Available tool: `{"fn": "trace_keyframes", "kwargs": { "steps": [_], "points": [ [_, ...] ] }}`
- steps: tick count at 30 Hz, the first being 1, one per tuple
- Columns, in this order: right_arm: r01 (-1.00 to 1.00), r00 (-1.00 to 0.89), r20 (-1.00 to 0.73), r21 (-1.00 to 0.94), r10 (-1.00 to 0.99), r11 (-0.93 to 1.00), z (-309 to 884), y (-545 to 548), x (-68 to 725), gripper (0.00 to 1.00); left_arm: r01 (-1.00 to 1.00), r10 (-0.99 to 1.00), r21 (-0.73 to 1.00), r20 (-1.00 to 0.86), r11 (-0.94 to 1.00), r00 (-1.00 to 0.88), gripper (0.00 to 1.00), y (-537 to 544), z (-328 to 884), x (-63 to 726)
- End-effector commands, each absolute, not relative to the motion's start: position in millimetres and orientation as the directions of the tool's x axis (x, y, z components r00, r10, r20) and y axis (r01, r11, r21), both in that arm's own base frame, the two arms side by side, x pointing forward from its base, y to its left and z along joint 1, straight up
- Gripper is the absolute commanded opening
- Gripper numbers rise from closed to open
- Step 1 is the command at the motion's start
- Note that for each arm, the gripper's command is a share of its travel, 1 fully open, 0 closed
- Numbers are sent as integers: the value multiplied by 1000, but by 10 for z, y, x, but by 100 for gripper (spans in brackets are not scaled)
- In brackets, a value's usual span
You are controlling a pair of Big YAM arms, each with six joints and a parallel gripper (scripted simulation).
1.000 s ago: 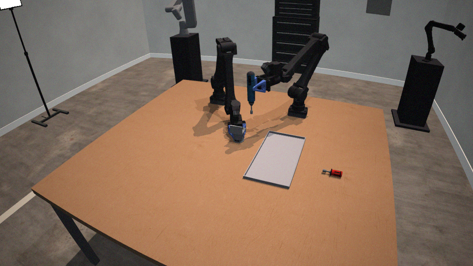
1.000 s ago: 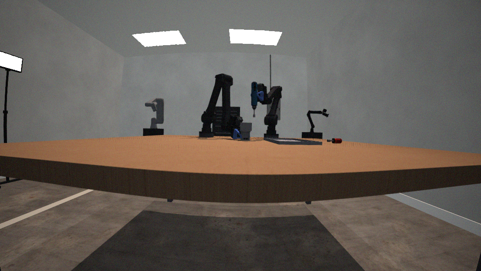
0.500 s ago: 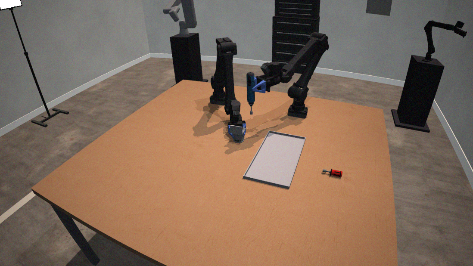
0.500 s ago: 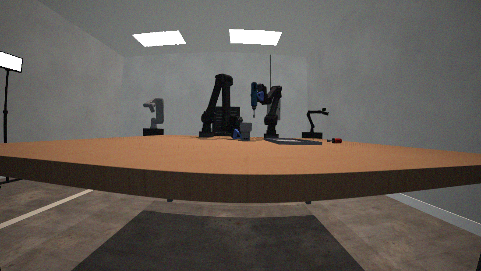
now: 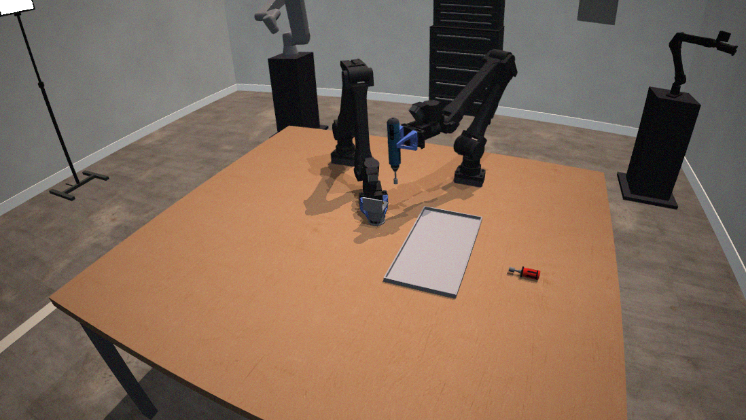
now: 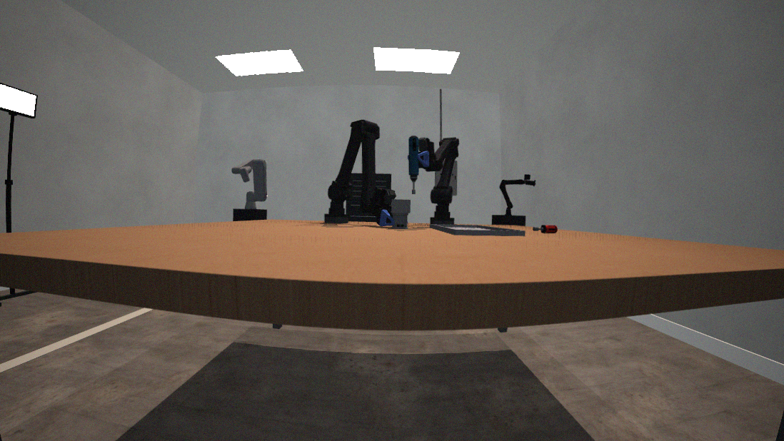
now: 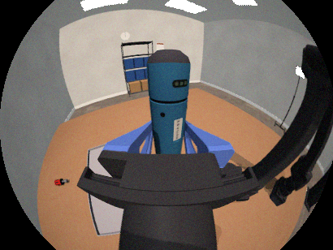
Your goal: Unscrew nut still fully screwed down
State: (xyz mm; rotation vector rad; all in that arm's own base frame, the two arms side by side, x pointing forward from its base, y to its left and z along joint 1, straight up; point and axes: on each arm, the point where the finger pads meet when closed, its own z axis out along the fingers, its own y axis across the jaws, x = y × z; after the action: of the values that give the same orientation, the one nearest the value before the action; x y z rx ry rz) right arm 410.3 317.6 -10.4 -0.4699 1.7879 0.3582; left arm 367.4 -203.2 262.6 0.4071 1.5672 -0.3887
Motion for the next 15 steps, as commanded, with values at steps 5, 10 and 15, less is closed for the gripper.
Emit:
{"fn": "trace_keyframes", "kwargs": {
  "steps": [5,10,15],
  "points": [
    [-492,-251,-954,-17,-161,870,-267,3146,4068,59,479,-47,0,-995,878,86,42,-2154,3249,3945],
    [-492,-251,-954,-17,-161,870,-267,3146,4068,59,479,-47,0,-995,878,86,42,-2173,3246,3979],
    [-492,-251,-954,-17,-161,870,-267,3146,4068,59,479,-47,0,-995,878,86,42,-2186,3244,4002]
  ]
}}
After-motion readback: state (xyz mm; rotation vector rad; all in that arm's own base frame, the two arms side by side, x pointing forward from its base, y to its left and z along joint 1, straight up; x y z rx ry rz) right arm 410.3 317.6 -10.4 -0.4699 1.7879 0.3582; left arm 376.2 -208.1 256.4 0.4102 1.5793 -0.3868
